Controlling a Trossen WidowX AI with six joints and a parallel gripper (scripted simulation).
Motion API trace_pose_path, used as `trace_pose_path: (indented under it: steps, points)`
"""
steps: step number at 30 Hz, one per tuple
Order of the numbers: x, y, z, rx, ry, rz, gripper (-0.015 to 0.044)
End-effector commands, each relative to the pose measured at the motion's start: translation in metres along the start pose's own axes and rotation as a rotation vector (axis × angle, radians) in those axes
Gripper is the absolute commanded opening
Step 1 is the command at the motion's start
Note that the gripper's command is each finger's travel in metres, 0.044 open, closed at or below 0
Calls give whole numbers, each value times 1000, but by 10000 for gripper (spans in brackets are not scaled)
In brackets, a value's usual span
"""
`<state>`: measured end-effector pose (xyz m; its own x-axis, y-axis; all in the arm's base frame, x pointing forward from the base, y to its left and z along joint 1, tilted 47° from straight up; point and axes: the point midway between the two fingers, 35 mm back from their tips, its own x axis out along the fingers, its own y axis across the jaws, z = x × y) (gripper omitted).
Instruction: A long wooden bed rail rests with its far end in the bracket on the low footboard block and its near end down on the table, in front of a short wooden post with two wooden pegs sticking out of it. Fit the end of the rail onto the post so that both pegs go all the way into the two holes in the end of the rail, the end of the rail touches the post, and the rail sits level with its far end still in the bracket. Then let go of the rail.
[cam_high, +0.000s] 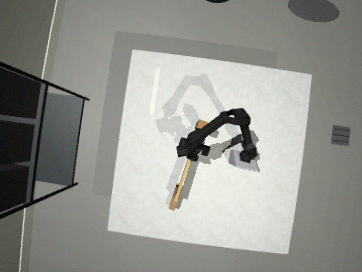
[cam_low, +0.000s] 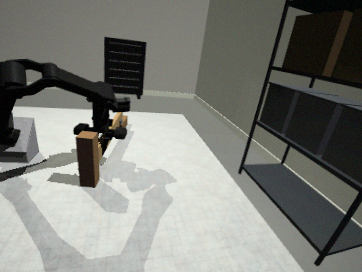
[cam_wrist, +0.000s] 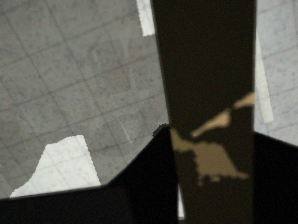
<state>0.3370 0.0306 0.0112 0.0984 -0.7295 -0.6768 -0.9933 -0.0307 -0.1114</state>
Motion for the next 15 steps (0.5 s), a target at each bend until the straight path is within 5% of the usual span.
trace_pose_path:
  steps: [1,15]
  points:
    - [-6,-1,3,2,-17,-3,0]
    - [-13,-1,3,2,-17,-3,0]
